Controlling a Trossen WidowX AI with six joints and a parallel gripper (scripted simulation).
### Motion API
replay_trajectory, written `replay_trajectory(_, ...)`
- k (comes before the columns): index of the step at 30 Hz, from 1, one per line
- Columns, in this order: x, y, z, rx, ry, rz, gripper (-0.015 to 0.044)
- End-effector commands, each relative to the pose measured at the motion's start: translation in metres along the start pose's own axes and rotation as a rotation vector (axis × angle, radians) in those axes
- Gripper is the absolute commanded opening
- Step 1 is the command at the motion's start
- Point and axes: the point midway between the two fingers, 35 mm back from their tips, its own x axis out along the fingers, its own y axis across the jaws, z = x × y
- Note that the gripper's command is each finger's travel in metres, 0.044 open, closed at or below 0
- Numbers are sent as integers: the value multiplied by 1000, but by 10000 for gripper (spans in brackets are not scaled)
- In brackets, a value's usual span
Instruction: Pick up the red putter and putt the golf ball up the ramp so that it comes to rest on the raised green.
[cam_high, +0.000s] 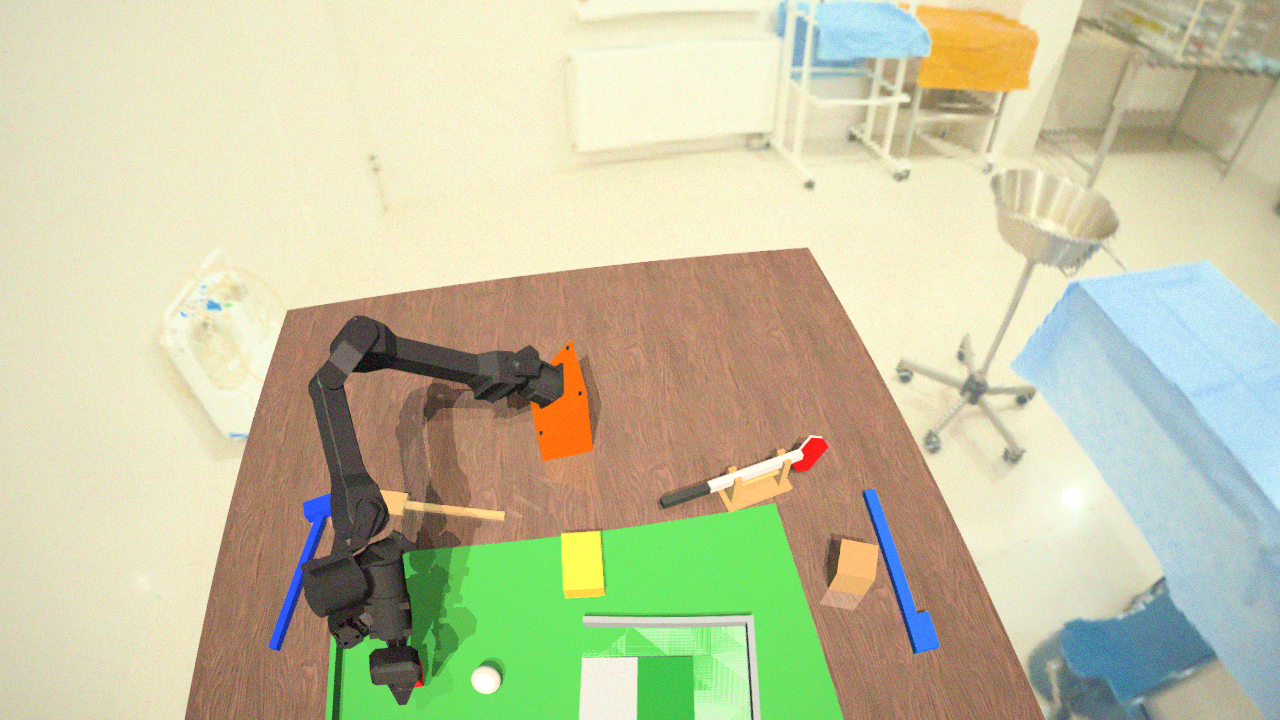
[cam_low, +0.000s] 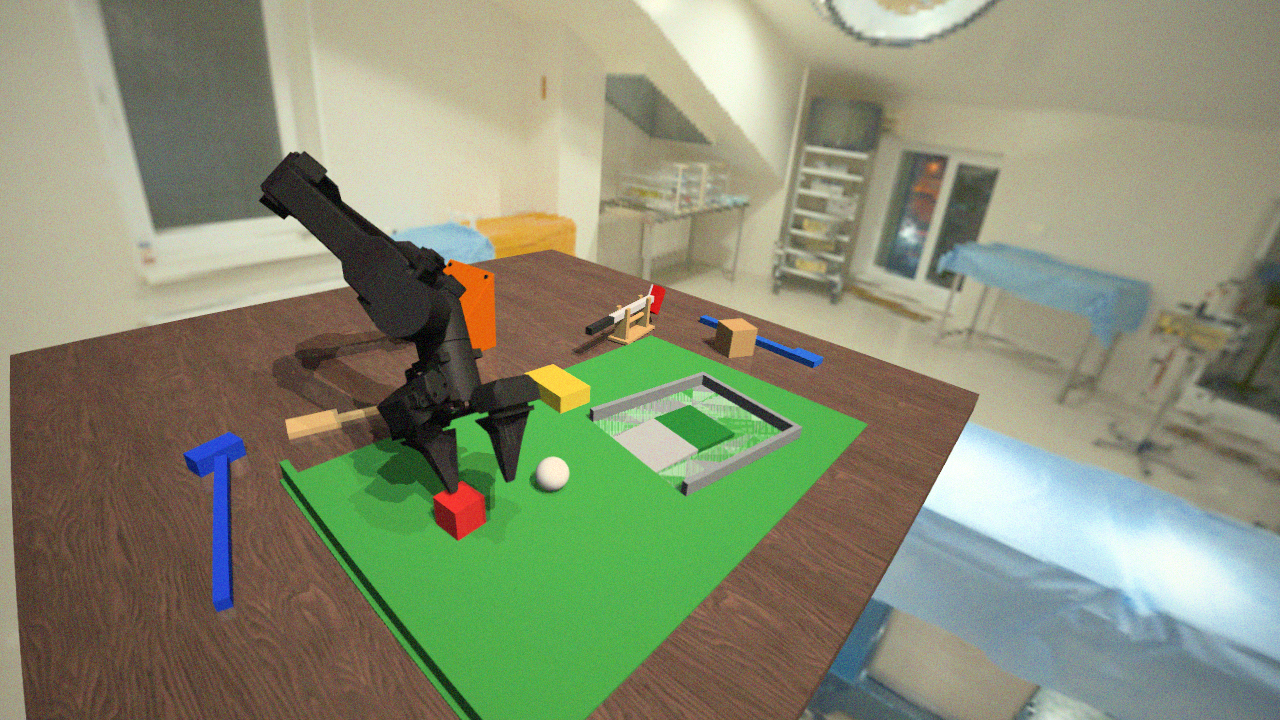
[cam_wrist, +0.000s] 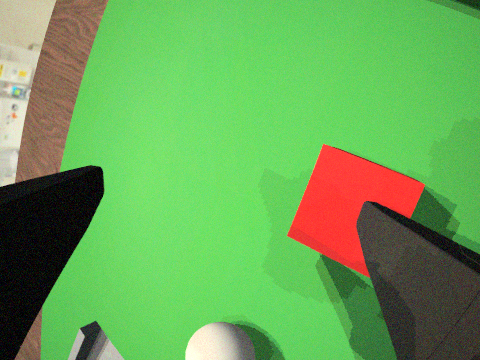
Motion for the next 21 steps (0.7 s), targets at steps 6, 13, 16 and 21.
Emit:
replay_trajectory(6,-29,42,-146,-668,295,125,440)
replay_trajectory(13,-79,44,-261,-1274,489,289,440)
replay_trajectory(16,-104,35,-304,-1540,559,371,440)
replay_trajectory(21,-154,3,-372,-2053,673,540,440)
